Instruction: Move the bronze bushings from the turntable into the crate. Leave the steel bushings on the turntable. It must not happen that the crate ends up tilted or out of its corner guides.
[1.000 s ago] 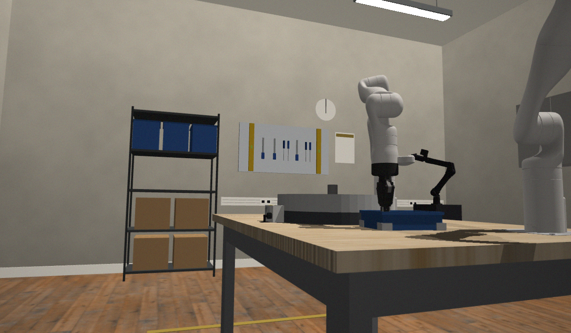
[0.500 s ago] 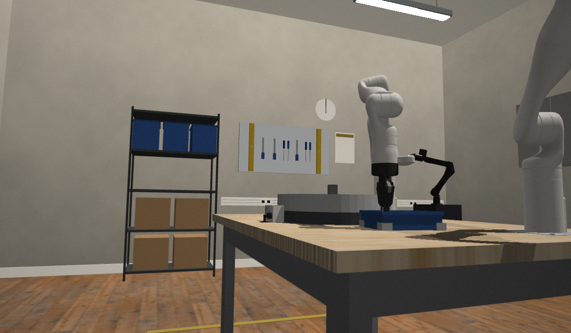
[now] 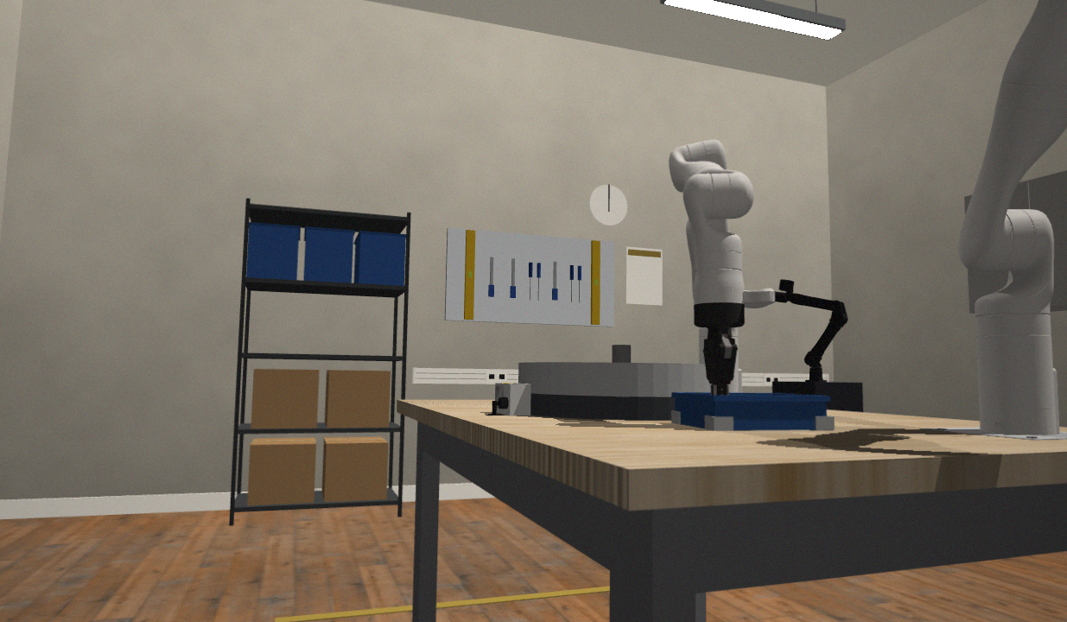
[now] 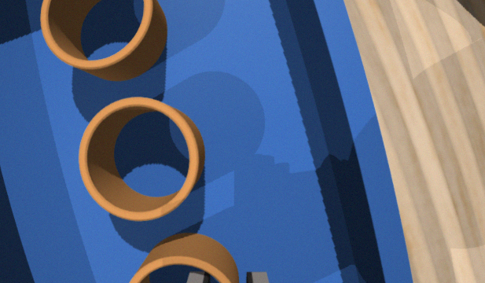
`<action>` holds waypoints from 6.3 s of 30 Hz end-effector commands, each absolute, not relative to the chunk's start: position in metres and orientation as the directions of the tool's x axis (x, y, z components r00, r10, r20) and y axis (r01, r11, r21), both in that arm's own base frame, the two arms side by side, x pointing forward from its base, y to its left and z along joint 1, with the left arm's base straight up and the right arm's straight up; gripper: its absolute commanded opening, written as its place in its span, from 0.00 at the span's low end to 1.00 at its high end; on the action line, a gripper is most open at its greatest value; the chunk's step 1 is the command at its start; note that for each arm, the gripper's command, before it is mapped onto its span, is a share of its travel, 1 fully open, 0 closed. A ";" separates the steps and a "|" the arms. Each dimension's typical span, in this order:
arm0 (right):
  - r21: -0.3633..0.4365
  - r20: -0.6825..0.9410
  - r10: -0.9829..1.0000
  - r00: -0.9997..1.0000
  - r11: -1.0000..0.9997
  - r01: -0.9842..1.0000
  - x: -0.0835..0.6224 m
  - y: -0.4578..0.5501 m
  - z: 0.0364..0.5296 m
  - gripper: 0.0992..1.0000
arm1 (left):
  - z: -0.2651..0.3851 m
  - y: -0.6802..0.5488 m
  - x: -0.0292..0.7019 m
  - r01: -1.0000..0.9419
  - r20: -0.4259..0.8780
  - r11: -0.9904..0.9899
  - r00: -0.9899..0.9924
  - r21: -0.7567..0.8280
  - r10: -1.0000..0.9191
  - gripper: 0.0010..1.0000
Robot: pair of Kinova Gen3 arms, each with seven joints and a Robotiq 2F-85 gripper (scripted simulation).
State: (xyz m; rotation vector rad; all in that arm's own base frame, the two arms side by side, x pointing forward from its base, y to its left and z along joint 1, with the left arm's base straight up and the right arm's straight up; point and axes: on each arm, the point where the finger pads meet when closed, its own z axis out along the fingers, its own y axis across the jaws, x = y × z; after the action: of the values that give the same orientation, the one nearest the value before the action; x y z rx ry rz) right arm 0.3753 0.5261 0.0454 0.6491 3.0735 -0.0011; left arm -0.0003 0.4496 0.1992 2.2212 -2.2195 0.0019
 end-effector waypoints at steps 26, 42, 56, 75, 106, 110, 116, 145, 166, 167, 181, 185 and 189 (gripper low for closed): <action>0.002 -0.001 0.404 -0.915 0.915 0.404 0.376 0.527 0.146 0.14 | 0.200 0.450 0.000 -1.000 0.000 -0.001 0.001 0.000 -1.000 1.00; 0.002 -0.001 0.404 -0.915 0.915 0.404 0.375 0.527 0.183 0.14 | 0.200 0.450 0.000 -1.000 0.000 -0.001 0.001 0.000 -1.000 1.00; 0.002 -0.001 0.404 -0.915 0.915 0.404 0.375 0.527 0.185 0.14 | 0.200 0.450 0.000 -1.000 0.000 -0.001 0.001 0.000 -1.000 1.00; 0.002 -0.001 0.404 -0.915 0.915 0.404 0.375 0.527 0.185 0.14 | 0.200 0.450 0.000 -1.000 0.000 -0.001 0.001 0.000 -1.000 1.00; 0.002 -0.001 0.404 -0.915 0.915 0.404 0.375 0.527 0.185 0.14 | 0.200 0.450 0.000 -1.000 0.000 -0.001 0.001 0.000 -1.000 1.00; 0.002 -0.001 0.404 -0.915 0.915 0.404 0.375 0.527 0.185 0.14 | 0.200 0.450 0.000 -1.000 0.000 -0.001 0.001 0.000 -1.000 1.00; 0.002 -0.001 0.404 -0.915 0.915 0.404 0.375 0.527 0.185 0.14 | 0.200 0.450 0.000 -1.000 0.000 -0.001 0.001 0.000 -1.000 1.00; 0.002 -0.001 0.404 -0.915 0.915 0.404 0.375 0.527 0.240 1.00 | 0.200 0.450 0.000 -1.000 0.000 -0.001 0.001 0.000 -1.000 1.00; 0.002 -0.001 0.404 -0.915 0.915 0.404 0.375 0.527 0.240 1.00 | 0.200 0.450 0.000 -1.000 0.000 -0.001 0.001 0.000 -1.000 1.00; 0.002 -0.001 0.404 -0.915 0.915 0.404 0.375 0.527 0.240 1.00 | 0.200 0.450 0.000 -1.000 0.000 -0.001 0.001 0.000 -1.000 1.00; 0.002 -0.001 0.404 -0.915 0.915 0.404 0.375 0.527 0.240 1.00 | 0.200 0.450 0.000 -1.000 0.000 -0.001 0.001 0.000 -1.000 1.00; 0.002 -0.001 0.404 -0.915 0.915 0.404 0.375 0.527 0.240 1.00 | 0.200 0.450 0.000 -1.000 0.000 -0.001 0.001 0.000 -1.000 1.00; 0.002 -0.001 0.404 -0.915 0.915 0.404 0.375 0.527 0.240 1.00 | 0.200 0.450 0.000 -1.000 0.000 -0.001 0.001 0.000 -1.000 1.00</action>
State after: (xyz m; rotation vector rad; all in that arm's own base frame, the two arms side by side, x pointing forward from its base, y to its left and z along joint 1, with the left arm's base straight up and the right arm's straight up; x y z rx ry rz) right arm 0.3752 0.5262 0.2380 0.6489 3.0738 -0.0007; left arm -0.0003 0.4496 0.1992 2.2212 -2.2195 0.0019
